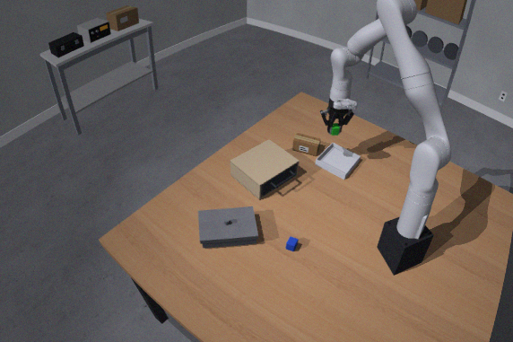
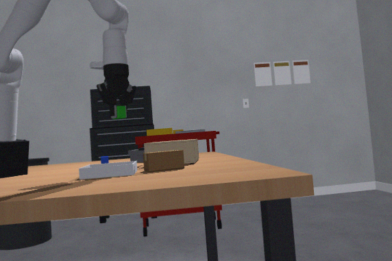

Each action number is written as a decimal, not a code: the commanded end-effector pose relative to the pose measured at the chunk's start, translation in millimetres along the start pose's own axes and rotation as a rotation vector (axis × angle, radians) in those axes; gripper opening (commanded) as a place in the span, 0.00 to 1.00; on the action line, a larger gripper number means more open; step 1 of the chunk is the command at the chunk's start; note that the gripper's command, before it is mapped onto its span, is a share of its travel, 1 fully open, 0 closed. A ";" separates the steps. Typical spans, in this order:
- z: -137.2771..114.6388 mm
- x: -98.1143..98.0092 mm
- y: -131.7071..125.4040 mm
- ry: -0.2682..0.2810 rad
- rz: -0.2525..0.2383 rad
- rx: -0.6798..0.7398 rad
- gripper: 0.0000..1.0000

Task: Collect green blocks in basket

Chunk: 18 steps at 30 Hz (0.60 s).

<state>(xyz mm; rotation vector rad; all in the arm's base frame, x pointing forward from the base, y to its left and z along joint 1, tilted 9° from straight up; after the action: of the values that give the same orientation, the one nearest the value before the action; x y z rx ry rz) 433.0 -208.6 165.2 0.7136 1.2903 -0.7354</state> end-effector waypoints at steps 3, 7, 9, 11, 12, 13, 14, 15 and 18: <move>0.5 1.3 0.3 -0.002 0.001 0.000 0.10; 0.5 5.1 0.3 -0.002 0.001 0.000 0.10; 0.5 7.3 0.3 -0.002 0.001 0.000 0.10; 0.6 9.8 0.3 -0.002 0.001 0.000 0.10; 0.6 11.1 0.3 -0.002 0.001 0.000 0.10; 0.6 12.5 0.3 -0.002 0.001 0.000 0.10; 0.6 13.9 0.3 -0.002 0.001 0.000 0.10; 0.6 15.4 0.4 -0.002 0.001 0.000 0.10; 0.7 17.0 0.4 -0.002 0.001 0.000 0.10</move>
<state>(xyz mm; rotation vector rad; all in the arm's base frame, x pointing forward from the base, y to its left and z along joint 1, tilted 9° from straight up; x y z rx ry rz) 435.3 -210.1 148.2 0.7136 1.2906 -0.7355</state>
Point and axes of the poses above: the point where the finger pads meet when closed, its own x axis out along the fingers, its own y axis across the jaws, z = x × y, the point moved 4 cm from there along -x, back along the fingers, and after that the axes turned 11 degrees about x, right-handed, at the moved point
